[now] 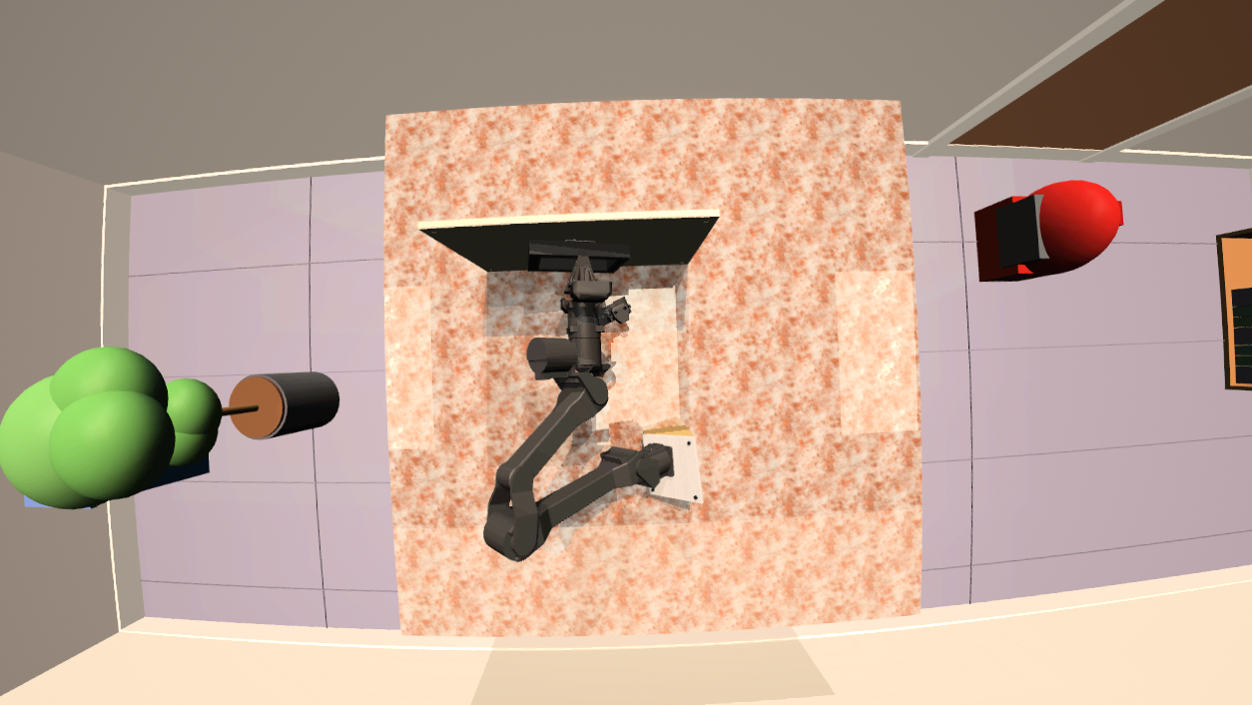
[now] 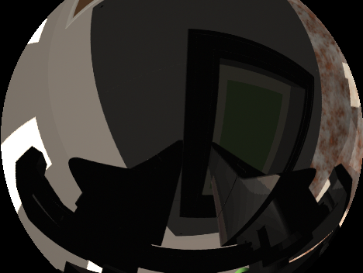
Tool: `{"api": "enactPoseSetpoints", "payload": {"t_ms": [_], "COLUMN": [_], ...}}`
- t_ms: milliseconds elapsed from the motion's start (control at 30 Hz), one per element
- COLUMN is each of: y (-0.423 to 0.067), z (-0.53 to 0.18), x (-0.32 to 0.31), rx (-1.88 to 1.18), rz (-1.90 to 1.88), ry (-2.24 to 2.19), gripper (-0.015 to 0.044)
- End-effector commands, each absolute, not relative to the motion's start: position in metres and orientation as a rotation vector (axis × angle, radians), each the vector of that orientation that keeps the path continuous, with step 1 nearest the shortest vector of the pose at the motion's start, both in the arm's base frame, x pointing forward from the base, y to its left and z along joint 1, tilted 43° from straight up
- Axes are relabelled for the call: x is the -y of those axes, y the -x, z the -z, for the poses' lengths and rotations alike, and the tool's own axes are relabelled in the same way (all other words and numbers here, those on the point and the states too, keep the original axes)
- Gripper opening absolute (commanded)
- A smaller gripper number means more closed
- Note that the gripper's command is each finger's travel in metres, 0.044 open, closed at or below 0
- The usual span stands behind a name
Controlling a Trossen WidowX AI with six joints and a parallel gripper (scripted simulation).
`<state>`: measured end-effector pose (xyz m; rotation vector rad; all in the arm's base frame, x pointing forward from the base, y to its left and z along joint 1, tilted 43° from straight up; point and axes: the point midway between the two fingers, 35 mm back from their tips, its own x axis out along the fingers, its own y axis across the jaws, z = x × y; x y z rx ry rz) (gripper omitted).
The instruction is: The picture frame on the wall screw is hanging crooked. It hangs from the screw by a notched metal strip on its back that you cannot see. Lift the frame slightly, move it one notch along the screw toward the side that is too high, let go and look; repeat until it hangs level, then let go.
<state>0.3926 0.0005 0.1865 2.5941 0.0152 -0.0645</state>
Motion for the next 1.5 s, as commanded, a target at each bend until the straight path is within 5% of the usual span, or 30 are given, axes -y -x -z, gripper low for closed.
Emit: {"api": "enactPoseSetpoints", "payload": {"t_ms": [0,1467], "y": [-0.3928,-0.3930], "z": [-0.1882,-0.1923], "x": [0.0008,-0.0010], "rx": [-0.009,-0.009], "rz": [0.059,0.059], "ry": [-2.595,-2.595], "gripper": [0.0000,0.0000]}}
